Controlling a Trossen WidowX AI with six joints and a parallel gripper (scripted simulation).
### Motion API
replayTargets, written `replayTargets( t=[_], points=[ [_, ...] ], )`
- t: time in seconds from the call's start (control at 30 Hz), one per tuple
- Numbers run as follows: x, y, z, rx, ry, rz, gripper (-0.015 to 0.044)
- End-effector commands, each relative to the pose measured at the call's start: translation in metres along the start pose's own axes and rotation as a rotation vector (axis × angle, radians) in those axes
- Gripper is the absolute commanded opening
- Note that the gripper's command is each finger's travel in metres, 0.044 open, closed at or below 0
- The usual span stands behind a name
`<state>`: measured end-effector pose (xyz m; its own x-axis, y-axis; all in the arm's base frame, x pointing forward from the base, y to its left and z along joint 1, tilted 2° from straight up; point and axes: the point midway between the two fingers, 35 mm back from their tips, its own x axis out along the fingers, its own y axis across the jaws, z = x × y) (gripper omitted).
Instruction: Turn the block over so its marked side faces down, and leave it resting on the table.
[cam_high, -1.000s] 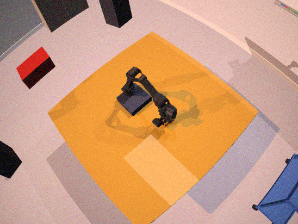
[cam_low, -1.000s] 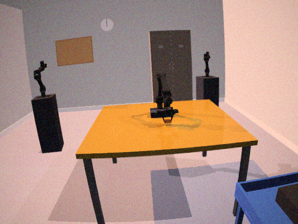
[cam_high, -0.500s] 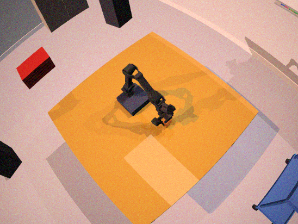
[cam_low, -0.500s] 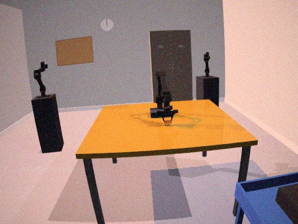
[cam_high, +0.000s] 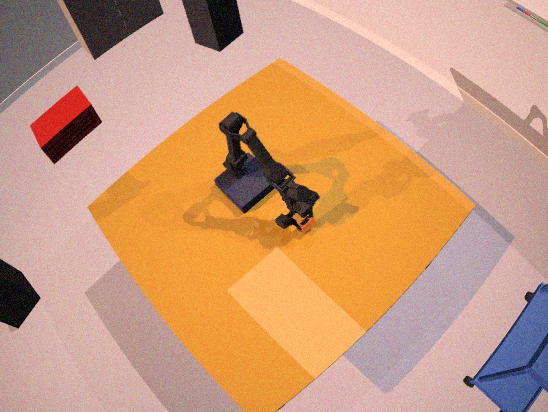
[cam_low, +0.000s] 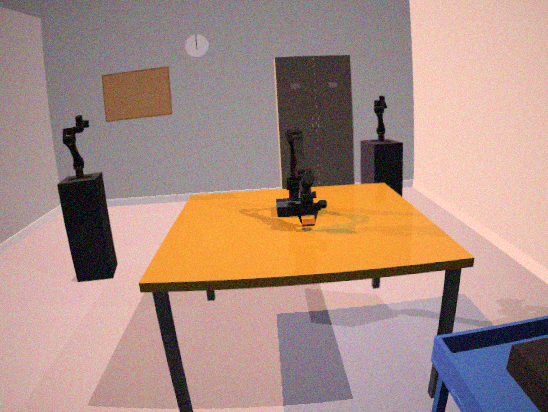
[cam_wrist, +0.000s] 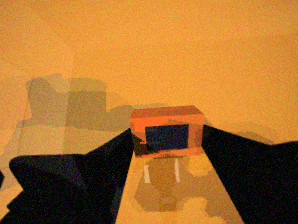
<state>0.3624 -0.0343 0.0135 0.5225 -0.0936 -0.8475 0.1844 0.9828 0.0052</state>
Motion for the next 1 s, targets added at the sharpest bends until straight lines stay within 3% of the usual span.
replayTargets(
  t=[0.0,0.97],
  points=[
    [-0.003,-0.001,0.001,0.006,-0.03,-0.004,0.0],
    [0.038,0.001,-0.006,-0.002,-0.401,-0.005,0.0]
  ],
)
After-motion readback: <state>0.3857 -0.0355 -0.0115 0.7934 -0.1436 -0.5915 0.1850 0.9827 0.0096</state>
